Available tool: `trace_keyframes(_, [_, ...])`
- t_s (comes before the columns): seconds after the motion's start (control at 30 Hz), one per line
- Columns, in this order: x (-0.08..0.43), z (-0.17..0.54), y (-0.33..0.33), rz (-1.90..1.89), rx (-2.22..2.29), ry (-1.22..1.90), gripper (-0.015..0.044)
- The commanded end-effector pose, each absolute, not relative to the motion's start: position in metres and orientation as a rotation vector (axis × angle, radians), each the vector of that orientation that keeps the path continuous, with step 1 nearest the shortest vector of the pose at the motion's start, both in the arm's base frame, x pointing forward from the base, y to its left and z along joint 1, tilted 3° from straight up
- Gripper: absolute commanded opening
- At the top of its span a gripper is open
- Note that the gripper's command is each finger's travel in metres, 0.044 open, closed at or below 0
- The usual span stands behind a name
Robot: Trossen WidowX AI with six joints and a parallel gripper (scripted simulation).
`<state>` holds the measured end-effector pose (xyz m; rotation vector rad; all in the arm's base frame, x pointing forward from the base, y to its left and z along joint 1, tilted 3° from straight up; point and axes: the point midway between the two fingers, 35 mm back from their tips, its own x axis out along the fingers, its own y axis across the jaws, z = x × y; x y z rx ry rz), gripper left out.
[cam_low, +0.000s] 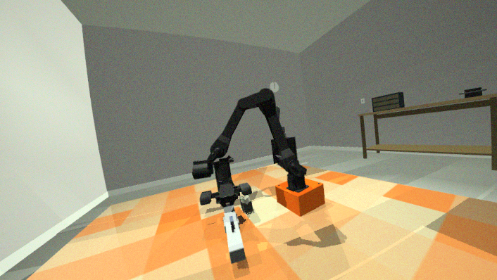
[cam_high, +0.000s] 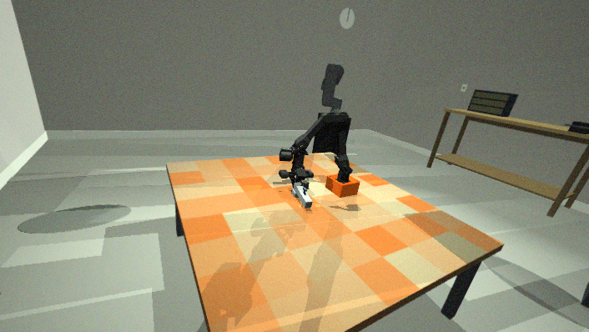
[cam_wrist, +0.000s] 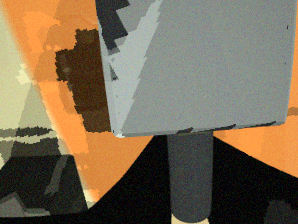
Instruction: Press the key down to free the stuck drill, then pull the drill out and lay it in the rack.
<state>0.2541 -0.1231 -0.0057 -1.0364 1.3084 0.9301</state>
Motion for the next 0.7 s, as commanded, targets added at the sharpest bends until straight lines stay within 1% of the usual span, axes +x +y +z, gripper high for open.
trace_keyframes(0.0, [0.254, -0.005, -0.125, 0.928, -1.036, 1.307, 0.0000])
trace_keyframes(0.67, [0.245, -0.002, -0.154, 0.927, -1.033, 1.310, 0.0000])
